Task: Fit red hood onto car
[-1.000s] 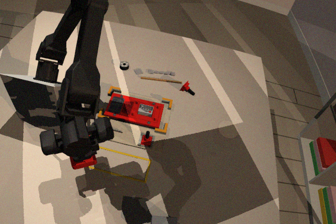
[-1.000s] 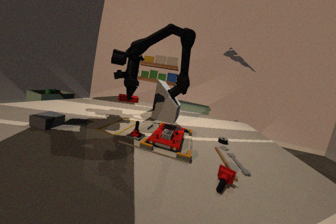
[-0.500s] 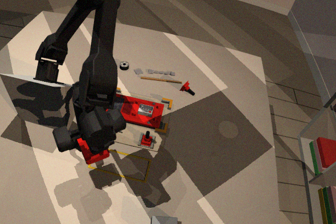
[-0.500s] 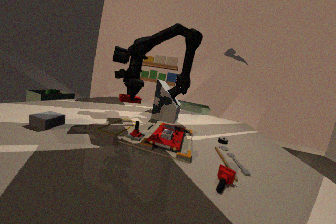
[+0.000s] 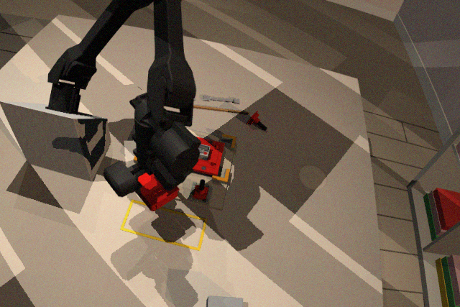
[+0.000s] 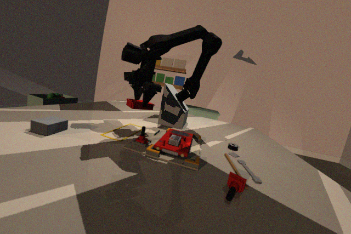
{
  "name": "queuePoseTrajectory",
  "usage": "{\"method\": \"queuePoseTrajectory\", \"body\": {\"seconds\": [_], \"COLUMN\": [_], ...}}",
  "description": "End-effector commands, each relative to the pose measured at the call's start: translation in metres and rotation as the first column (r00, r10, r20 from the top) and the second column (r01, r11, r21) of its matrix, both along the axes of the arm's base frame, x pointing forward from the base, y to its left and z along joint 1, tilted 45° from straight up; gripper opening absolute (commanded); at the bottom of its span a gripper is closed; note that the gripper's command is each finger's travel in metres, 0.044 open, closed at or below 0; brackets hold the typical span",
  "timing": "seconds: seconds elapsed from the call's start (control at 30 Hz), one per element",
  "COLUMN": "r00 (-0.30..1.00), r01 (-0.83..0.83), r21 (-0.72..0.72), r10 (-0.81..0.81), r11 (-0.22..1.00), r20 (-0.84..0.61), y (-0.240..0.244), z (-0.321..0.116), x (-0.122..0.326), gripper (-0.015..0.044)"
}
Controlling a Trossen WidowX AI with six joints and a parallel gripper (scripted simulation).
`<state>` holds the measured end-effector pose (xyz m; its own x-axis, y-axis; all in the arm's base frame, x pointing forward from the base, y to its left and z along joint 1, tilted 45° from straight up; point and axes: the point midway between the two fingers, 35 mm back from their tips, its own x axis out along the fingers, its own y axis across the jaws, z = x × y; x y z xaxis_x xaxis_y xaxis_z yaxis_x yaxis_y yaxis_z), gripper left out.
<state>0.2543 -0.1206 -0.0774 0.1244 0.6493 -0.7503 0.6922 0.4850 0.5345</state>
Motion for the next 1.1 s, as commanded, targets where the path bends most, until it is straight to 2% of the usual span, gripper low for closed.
{"method": "queuePoseTrajectory", "body": {"seconds": [0.0,0.53,1.07], "r00": [0.997,0.946,0.828], "r01": [-0.048,-0.226,-0.396], "r21": [-0.017,-0.066,-0.120], "r10": [0.049,0.235,0.411], "r11": [0.999,0.972,0.910], "r20": [0.056,0.221,0.382], "y": [0.007,0.051,0.109], "z": [0.015,0.062,0.114], "x": [0.016,0.058,0.084], "gripper": [0.0000,0.0000,0.0000]}}
